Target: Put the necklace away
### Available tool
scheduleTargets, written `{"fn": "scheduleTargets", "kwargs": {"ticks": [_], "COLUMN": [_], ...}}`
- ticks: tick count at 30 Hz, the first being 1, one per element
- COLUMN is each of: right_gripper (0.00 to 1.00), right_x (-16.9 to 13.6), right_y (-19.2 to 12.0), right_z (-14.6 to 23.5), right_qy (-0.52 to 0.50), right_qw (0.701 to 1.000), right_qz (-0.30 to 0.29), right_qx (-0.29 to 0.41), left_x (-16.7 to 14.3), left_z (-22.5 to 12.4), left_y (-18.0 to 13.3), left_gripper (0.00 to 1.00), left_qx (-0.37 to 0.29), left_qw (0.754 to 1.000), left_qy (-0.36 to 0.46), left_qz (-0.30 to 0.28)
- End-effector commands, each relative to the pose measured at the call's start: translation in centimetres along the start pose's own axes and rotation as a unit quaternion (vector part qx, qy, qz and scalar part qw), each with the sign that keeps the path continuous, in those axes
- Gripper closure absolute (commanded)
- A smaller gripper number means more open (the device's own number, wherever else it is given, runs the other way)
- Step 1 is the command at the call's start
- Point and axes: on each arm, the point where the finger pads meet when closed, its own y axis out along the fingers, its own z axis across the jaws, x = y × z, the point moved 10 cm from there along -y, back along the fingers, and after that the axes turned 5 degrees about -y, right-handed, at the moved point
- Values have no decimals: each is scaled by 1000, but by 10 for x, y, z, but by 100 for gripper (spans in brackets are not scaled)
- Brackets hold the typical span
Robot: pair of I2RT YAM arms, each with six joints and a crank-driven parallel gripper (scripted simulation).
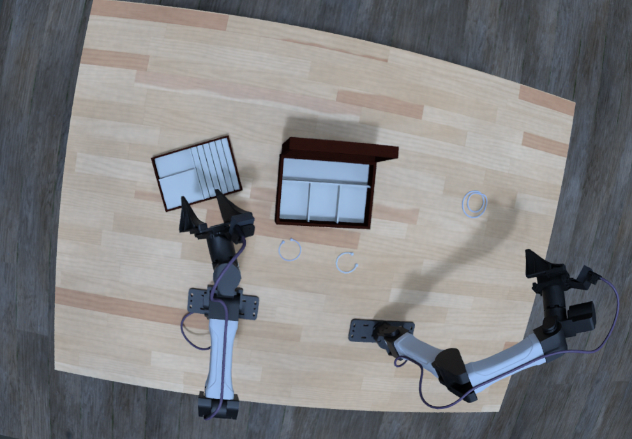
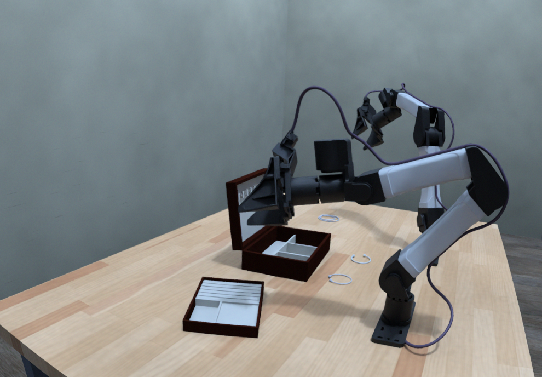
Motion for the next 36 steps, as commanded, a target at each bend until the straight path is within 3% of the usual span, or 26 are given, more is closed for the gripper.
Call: {"fn": "scheduleTargets", "kwargs": {"ticks": [1,18,23,29,32,34,36], "right_gripper": [0,0,0,0,0,0,0], "right_x": [3,3,4,-2,-11,-11,-17], "right_y": [-4,-4,-4,6,17,17,24], "right_z": [3,3,6,4,3,3,3], "right_qy": [-8,-8,-27,-53,-72,-72,-81], "right_qw": [1000,1000,999,997,995,995,993], "right_qz": [-9,-9,-25,-40,-51,-51,-56], "right_qx": [0,0,-12,-33,-53,-53,-64], "left_x": [4,4,19,48,74,74,87], "left_z": [2,2,-4,-40,-78,-78,-102], "left_y": [0,0,4,11,10,10,6], "left_gripper": [0,0,0,0,0,0,0], "left_qx": [4,4,-11,-84,-157,-157,-201], "left_qw": [1000,1000,999,989,972,972,958], "left_qy": [-3,-3,-28,-70,-105,-105,-123], "left_qz": [-8,-8,-42,-100,-144,-144,-165]}}
